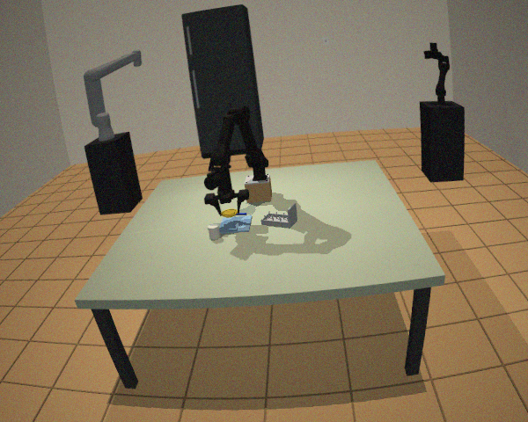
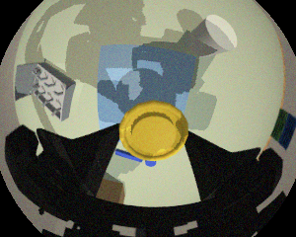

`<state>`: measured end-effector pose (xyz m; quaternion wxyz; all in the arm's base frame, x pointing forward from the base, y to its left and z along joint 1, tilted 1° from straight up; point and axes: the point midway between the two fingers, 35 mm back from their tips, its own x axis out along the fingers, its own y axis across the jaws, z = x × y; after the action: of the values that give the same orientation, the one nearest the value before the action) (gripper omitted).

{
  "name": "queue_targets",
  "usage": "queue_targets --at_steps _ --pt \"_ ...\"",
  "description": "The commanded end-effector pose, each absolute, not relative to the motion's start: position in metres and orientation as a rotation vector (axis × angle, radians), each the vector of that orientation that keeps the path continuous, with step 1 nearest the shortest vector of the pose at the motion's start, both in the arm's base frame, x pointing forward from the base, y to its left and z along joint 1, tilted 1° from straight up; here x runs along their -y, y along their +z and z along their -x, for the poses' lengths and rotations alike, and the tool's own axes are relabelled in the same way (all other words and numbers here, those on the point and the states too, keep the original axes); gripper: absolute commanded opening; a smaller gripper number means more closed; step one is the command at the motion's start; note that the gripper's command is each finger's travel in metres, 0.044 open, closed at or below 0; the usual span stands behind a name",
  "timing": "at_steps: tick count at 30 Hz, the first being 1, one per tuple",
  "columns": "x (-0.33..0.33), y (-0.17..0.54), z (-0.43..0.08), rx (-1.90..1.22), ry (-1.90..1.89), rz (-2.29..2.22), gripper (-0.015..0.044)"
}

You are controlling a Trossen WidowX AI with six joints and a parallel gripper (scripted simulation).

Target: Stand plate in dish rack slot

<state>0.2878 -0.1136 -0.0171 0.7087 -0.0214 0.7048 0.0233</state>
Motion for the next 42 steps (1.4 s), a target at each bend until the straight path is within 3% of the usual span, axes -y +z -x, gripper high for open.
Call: queue_targets --at_steps 1,26,42 --pt "0.117 0.011 -0.295 -1.543 0.046 0.054 0.0" --pt "0.114 0.124 -0.291 -1.545 0.046 0.053 0.0" --pt "-0.003 0.123 -0.274 -1.527 -0.294 -0.315 0.0"
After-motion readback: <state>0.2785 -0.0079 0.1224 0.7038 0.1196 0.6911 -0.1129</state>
